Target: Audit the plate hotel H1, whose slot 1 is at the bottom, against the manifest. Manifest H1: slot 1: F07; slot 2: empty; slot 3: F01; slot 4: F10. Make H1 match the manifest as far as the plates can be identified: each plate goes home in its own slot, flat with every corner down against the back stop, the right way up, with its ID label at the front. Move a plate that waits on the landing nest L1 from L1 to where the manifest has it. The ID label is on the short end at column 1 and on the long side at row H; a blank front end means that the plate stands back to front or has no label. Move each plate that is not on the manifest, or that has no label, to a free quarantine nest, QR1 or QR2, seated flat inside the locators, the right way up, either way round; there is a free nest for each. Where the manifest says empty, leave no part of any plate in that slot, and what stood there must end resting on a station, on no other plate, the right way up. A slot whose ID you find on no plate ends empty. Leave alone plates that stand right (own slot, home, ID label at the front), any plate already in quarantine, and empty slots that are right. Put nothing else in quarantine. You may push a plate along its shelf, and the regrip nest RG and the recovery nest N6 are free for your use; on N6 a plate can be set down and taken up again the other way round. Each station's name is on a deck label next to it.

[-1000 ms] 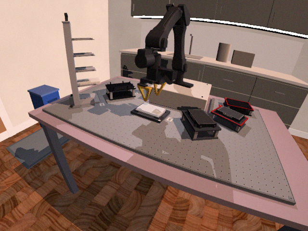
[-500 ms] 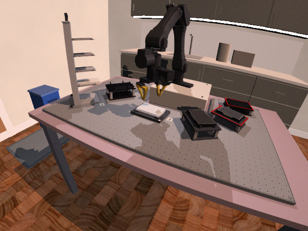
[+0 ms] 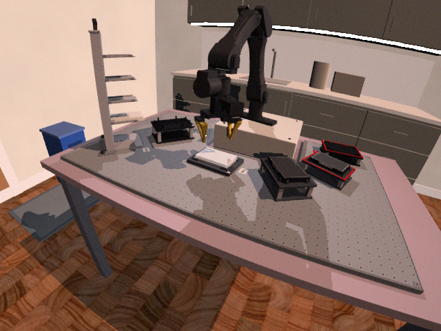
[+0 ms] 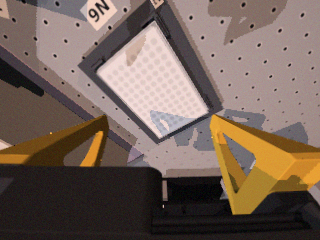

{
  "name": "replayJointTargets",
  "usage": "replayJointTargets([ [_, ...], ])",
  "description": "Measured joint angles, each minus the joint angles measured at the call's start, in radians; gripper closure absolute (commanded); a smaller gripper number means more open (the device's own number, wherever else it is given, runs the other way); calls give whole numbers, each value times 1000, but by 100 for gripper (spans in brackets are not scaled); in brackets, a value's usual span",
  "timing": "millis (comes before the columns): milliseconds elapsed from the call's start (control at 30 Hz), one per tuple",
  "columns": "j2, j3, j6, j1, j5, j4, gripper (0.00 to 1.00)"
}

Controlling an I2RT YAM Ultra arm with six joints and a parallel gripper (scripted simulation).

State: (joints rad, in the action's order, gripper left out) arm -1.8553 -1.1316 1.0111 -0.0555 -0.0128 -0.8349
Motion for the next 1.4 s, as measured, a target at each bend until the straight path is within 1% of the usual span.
replayJointTargets([
  [1400,0,0,-719,0,0,-3,0],
])
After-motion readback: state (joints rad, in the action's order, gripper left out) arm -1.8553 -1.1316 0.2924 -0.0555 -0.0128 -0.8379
